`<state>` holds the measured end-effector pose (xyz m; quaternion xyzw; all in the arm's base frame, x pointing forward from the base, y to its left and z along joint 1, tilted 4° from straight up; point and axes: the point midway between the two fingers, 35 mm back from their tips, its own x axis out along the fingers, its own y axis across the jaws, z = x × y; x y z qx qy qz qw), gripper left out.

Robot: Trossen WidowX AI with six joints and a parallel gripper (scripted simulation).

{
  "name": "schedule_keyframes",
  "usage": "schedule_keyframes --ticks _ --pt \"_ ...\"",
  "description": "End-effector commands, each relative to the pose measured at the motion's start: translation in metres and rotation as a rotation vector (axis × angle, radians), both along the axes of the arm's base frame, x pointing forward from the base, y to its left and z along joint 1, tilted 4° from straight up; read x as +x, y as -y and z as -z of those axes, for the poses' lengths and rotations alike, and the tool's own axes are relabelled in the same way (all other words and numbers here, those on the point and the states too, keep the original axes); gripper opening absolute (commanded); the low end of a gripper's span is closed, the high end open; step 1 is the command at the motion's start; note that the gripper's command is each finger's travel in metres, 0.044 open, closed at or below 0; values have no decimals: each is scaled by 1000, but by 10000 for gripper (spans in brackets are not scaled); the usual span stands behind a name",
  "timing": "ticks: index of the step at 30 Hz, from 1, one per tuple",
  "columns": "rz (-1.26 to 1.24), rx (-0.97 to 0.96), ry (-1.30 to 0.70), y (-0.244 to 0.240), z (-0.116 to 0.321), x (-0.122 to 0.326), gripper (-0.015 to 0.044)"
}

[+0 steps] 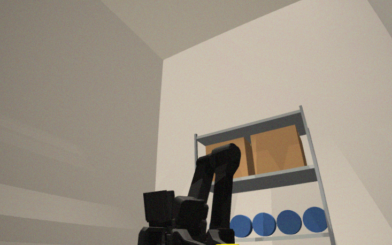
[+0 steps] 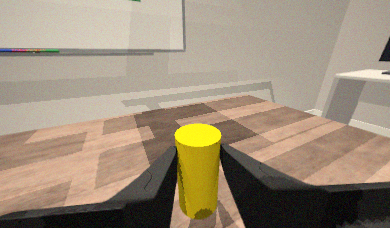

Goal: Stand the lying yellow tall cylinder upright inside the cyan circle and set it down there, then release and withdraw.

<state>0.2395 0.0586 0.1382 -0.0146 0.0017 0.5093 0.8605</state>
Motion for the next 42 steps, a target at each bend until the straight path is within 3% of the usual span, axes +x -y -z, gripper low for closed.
schedule_keyframes --ticks 1,42 --pt "-4 6 -15 0 9 2 105" --pt "-11 26 -94 -6 83 0 105"
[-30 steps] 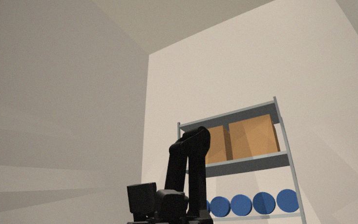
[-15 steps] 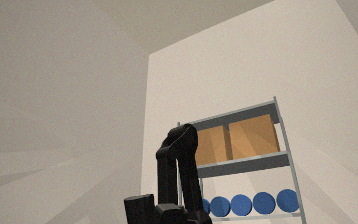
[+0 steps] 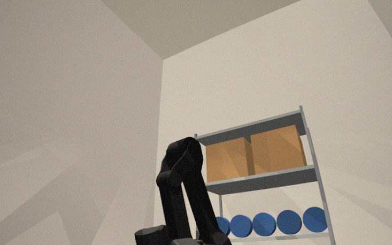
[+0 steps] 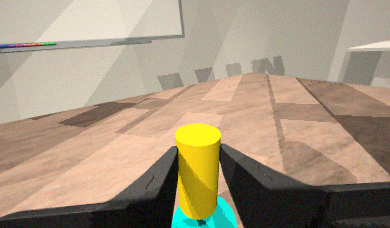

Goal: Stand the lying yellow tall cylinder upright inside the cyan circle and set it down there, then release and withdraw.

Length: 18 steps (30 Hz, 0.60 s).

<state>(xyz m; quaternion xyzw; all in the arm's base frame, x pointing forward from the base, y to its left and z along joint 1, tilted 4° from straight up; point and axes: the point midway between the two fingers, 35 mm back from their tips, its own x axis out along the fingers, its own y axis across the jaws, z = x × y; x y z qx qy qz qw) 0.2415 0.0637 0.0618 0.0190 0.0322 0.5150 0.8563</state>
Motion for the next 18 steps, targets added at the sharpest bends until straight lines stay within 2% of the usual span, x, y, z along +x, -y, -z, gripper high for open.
schedule_keyframes --ticks 1,18 --pt "2 0 -7 -1 6 -2 105" --pt "-1 -5 -10 1 26 3 105"
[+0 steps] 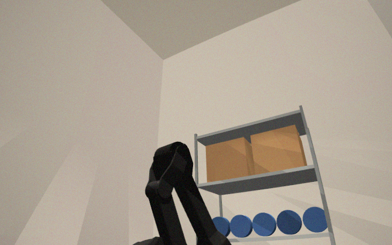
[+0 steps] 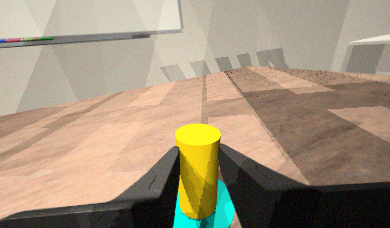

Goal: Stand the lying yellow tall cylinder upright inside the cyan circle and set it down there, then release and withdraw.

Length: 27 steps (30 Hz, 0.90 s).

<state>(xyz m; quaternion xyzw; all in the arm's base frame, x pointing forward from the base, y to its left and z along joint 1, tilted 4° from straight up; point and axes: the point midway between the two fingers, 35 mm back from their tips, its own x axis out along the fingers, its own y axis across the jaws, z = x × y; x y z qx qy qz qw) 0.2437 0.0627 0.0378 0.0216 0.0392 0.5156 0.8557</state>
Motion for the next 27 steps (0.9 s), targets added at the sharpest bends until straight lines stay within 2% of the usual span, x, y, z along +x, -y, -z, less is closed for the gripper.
schedule_keyframes --ticks 1,3,14,20,27 --pt "0 -3 5 0 2 1 105" --pt "0 -3 5 0 2 1 105" --pt "0 -3 5 0 2 1 394" --pt "1 -3 7 1 -1 1 400" --pt "4 -7 31 3 -23 4 400"
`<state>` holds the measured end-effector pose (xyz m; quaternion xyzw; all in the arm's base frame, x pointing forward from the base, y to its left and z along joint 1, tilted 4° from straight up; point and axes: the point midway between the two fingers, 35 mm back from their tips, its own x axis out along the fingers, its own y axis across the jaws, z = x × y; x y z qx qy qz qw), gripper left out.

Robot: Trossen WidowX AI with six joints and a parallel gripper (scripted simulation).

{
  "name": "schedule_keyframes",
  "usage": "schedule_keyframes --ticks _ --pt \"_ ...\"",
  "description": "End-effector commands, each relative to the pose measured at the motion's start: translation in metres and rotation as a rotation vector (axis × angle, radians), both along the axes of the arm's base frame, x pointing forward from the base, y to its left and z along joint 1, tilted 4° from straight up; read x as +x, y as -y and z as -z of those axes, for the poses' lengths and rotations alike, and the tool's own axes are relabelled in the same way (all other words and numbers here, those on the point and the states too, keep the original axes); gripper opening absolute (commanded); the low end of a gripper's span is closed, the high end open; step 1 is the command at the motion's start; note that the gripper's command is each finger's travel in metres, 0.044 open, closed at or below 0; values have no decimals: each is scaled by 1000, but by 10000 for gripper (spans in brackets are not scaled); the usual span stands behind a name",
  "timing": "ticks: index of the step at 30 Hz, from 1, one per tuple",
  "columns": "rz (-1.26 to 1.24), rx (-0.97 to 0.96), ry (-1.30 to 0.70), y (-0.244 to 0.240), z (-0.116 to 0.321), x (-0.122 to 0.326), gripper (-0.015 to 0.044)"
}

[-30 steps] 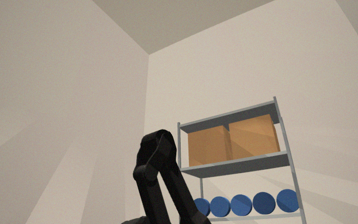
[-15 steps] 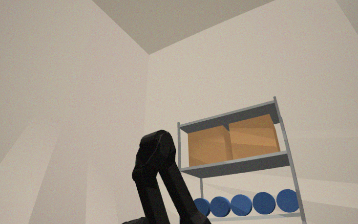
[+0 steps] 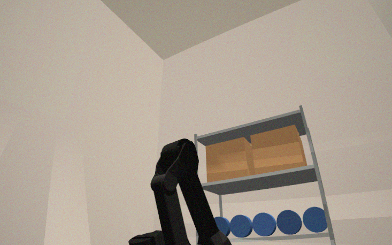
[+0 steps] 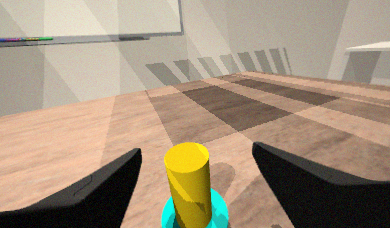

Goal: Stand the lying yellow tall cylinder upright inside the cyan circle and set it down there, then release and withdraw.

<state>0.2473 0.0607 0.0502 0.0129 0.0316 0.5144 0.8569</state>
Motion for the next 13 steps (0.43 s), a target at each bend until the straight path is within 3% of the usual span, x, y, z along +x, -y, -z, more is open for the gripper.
schedule_keyframes --ticks 1,13 --pt "1 -1 13 1 -14 0 400" --pt "6 -9 54 1 -53 -4 400"
